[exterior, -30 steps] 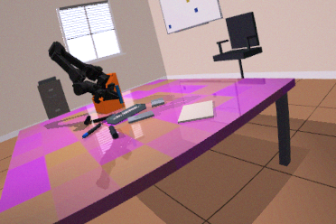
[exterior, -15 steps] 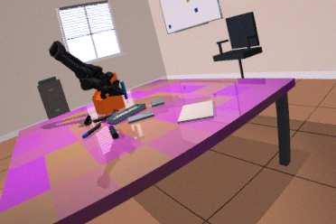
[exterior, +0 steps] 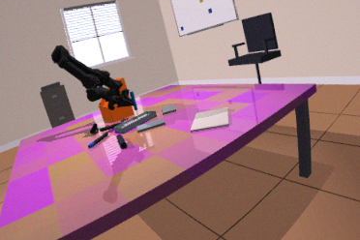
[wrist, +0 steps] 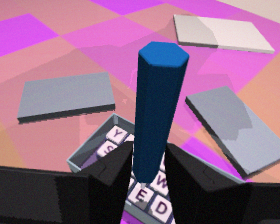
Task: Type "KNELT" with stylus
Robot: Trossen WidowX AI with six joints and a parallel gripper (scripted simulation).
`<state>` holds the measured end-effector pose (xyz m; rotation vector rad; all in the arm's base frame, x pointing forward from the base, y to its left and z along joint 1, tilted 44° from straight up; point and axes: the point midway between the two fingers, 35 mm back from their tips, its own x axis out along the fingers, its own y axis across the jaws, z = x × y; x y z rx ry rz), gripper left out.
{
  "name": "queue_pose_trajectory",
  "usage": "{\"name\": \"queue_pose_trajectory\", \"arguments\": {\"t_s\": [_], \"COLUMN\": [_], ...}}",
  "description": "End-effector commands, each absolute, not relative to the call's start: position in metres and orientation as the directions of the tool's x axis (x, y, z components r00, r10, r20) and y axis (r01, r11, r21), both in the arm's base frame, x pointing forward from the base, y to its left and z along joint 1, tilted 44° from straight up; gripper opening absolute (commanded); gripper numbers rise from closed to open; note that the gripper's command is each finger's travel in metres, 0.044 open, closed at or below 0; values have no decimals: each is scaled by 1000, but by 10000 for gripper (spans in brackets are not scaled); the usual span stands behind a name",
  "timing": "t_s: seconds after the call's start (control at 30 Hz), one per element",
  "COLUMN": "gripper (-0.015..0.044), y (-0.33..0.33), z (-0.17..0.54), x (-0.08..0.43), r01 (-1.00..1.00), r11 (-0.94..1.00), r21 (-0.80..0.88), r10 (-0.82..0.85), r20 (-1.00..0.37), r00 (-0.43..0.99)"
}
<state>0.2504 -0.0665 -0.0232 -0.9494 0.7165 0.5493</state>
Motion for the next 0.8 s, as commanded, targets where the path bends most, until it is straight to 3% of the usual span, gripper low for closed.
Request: {"name": "queue_pose_trajectory", "arguments": {"t_s": [0.0,0.77], "gripper": [81,81], "y": [-67,-77], "z": [-25,-35], "x": [251,252], "r01": [-702,-703], "r11": [477,476], "r21": [-529,-528], "r10": [117,117], "r20": [-753,-754], "r00": [647,646]}}
